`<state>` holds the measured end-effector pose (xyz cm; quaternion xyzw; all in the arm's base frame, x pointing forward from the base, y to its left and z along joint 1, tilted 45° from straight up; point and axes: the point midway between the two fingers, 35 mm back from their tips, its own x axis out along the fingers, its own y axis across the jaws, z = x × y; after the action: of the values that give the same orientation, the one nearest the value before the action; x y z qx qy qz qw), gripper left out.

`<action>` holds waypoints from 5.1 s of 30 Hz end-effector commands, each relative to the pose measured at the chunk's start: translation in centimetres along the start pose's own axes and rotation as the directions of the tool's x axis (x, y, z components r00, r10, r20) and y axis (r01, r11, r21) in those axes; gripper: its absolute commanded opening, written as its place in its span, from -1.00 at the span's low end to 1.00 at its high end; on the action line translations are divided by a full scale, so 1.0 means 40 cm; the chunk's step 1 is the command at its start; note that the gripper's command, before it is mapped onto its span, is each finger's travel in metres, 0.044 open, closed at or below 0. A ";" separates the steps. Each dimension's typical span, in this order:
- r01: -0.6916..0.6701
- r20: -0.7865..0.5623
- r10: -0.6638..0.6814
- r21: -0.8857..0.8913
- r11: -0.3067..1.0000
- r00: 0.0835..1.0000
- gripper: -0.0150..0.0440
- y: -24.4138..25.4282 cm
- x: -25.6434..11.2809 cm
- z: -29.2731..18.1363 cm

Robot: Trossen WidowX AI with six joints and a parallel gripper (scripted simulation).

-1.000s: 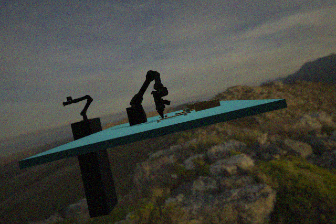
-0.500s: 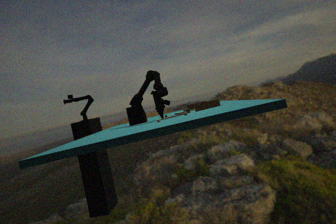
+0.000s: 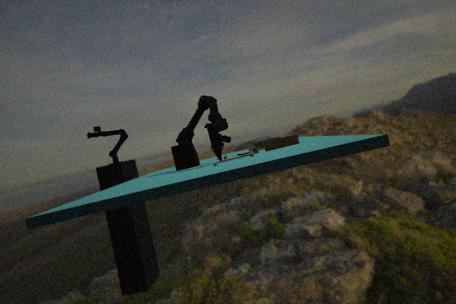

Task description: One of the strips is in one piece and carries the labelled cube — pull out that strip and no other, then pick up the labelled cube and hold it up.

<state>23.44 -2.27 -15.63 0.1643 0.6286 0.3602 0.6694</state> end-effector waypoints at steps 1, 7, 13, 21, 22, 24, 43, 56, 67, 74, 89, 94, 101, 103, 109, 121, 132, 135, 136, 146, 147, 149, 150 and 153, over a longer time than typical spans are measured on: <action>-0.001 -0.006 0.001 0.004 1.000 1.000 -0.49 -0.002 -0.022 0.001; -0.009 -0.024 0.010 0.008 1.000 1.000 -0.49 -0.003 -0.106 0.004; -0.011 -0.023 0.010 -0.023 1.000 1.000 -0.14 -0.003 -0.102 0.055; -0.011 -0.022 0.011 -0.026 1.000 1.000 0.58 -0.001 -0.107 0.118; -0.011 -0.022 0.011 -0.026 1.000 1.000 0.67 -0.001 -0.108 0.127; -0.011 -0.022 0.011 -0.026 1.000 1.000 0.84 -0.001 -0.110 0.148; -0.012 -0.019 0.011 -0.028 1.000 1.000 1.00 -0.002 -0.128 0.300; -0.012 -0.018 0.011 -0.030 0.999 1.000 1.00 -0.002 -0.140 0.408; -0.012 -0.017 0.012 -0.031 0.999 1.000 1.00 0.002 -0.147 0.500; -0.012 -0.016 0.012 -0.031 0.999 1.000 0.56 0.003 -0.134 0.508; -0.013 -0.016 0.012 -0.031 0.999 1.000 0.36 0.004 -0.072 0.509; -0.013 -0.016 0.013 -0.031 0.999 1.000 0.36 0.005 -0.052 0.508; -0.014 -0.016 0.014 -0.031 0.999 1.000 0.36 0.006 -0.023 0.506; -0.014 -0.016 0.014 -0.031 0.999 1.000 0.36 0.007 -0.015 0.505; -0.015 -0.016 0.014 -0.031 0.999 1.000 0.36 0.007 -0.009 0.505; -0.010 -0.015 0.010 -0.037 0.999 1.000 -0.16 0.006 -0.015 0.508; -0.010 -0.017 0.010 -0.034 0.999 1.000 -0.49 0.027 -0.064 0.454; -0.011 -0.018 0.010 -0.032 0.999 1.000 -0.49 0.037 -0.083 0.431; -0.011 -0.018 0.011 -0.031 0.999 1.000 -0.49 0.040 -0.089 0.424; -0.014 -0.019 0.013 -0.028 1.000 1.000 -0.49 0.065 -0.124 0.370; -0.014 -0.019 0.013 -0.028 1.000 1.000 -0.49 0.066 -0.124 0.366; -0.014 -0.019 0.013 -0.028 1.000 1.000 -0.49 0.071 -0.125 0.354; -0.014 -0.019 0.013 -0.028 1.000 1.000 -0.49 0.074 -0.126 0.346; -0.014 -0.019 0.013 -0.028 1.000 1.000 -0.49 0.084 -0.127 0.324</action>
<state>36.28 -0.29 -7.86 0.1565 0.6285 0.3759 0.6627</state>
